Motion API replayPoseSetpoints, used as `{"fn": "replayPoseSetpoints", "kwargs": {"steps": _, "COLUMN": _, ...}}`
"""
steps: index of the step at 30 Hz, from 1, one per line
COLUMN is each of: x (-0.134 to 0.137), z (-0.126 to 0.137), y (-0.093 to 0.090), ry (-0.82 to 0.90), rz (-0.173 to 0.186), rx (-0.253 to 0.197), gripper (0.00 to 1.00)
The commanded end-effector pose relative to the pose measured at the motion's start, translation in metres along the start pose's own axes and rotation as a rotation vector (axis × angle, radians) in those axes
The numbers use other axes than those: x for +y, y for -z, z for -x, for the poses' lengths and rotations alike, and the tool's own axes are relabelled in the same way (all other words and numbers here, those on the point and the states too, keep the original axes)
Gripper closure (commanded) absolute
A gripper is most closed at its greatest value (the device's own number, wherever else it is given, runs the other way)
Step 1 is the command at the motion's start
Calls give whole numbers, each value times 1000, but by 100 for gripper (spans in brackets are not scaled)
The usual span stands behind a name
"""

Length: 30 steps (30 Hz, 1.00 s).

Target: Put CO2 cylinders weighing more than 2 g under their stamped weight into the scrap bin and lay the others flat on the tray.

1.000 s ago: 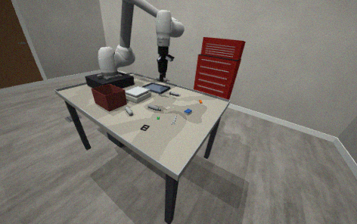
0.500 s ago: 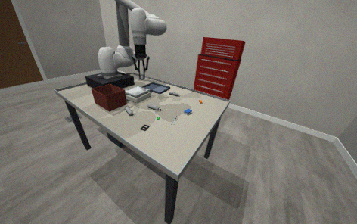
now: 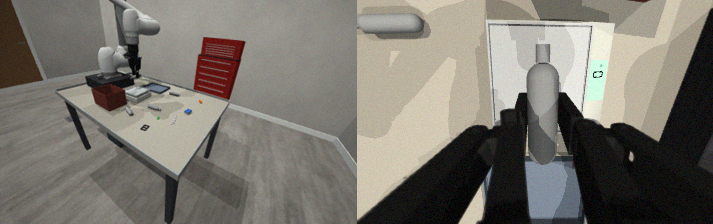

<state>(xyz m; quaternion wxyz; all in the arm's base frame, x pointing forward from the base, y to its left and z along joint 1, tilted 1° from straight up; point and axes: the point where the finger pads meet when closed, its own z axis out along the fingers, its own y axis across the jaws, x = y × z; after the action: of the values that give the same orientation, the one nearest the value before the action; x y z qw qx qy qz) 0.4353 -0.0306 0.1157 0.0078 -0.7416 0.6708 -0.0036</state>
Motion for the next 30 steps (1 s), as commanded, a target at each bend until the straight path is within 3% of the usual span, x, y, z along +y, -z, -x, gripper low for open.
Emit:
{"fn": "replayPoseSetpoints", "kwargs": {"steps": 1, "x": 1, "z": 0, "y": -6, "ry": -25, "rz": 5, "rx": 16, "gripper": 90}}
{"fn": "replayPoseSetpoints", "kwargs": {"steps": 10, "x": 1, "z": -1, "y": -24, "ry": -28, "rz": 5, "rx": 15, "gripper": 90}}
{"fn": "replayPoseSetpoints", "kwargs": {"steps": 24, "x": 2, "z": -2, "y": -81, "ry": -28, "rz": 5, "rx": 15, "gripper": 90}}
{"fn": "replayPoseSetpoints", "kwargs": {"steps": 30, "x": 2, "z": -2, "y": -94, "ry": -28, "rz": 5, "rx": 15, "gripper": 90}}
